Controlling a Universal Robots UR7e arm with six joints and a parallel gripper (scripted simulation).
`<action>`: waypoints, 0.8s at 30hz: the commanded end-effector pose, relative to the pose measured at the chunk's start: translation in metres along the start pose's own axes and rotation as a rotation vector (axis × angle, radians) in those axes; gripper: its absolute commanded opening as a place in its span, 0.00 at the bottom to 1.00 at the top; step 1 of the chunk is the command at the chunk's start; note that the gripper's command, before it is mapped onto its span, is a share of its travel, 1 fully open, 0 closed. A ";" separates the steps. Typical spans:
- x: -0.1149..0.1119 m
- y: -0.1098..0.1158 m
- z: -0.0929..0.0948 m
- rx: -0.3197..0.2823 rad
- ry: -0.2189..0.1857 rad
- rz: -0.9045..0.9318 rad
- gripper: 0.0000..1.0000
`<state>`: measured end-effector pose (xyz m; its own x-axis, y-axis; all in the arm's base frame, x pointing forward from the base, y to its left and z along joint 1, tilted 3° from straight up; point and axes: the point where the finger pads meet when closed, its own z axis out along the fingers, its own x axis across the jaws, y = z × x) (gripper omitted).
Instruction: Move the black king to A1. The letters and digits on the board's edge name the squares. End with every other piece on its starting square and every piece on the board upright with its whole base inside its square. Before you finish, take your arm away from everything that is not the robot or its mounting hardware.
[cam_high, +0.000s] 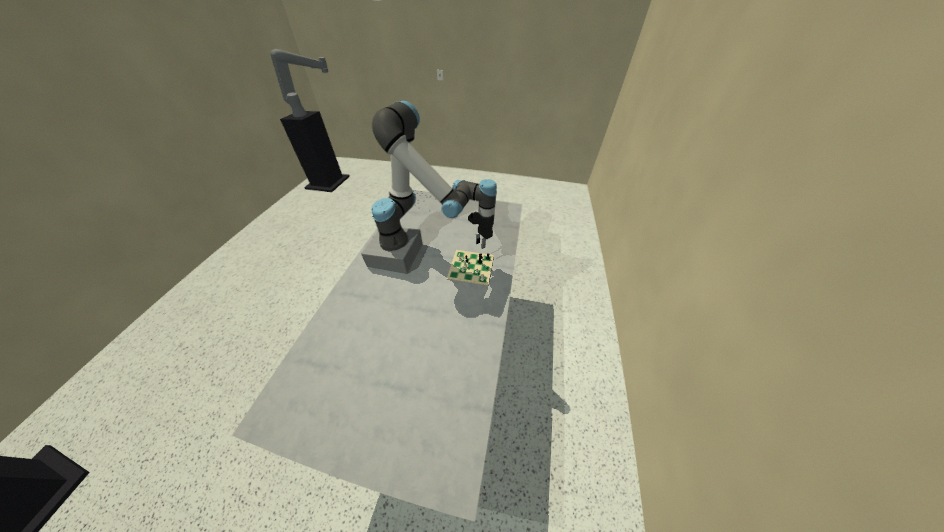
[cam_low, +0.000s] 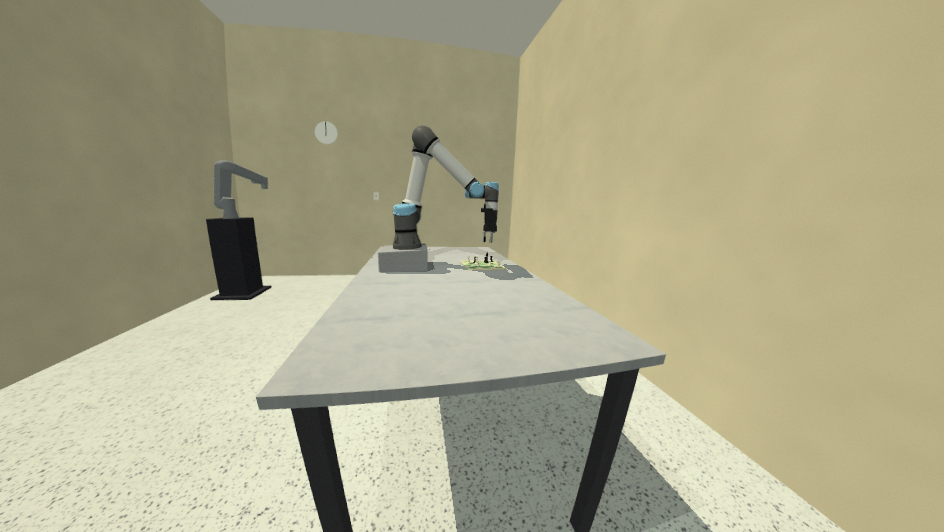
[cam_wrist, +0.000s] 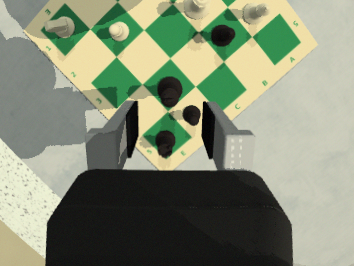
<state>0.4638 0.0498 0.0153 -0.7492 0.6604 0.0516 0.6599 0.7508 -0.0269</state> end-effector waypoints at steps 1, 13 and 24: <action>0.001 -0.001 0.006 0.002 0.004 0.001 0.79; 0.001 -0.001 0.022 0.002 0.004 0.000 0.79; 0.001 -0.001 0.038 0.002 0.004 0.000 0.79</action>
<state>0.4625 0.0500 -0.0121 -0.7491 0.6603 0.0529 0.6599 0.7508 -0.0277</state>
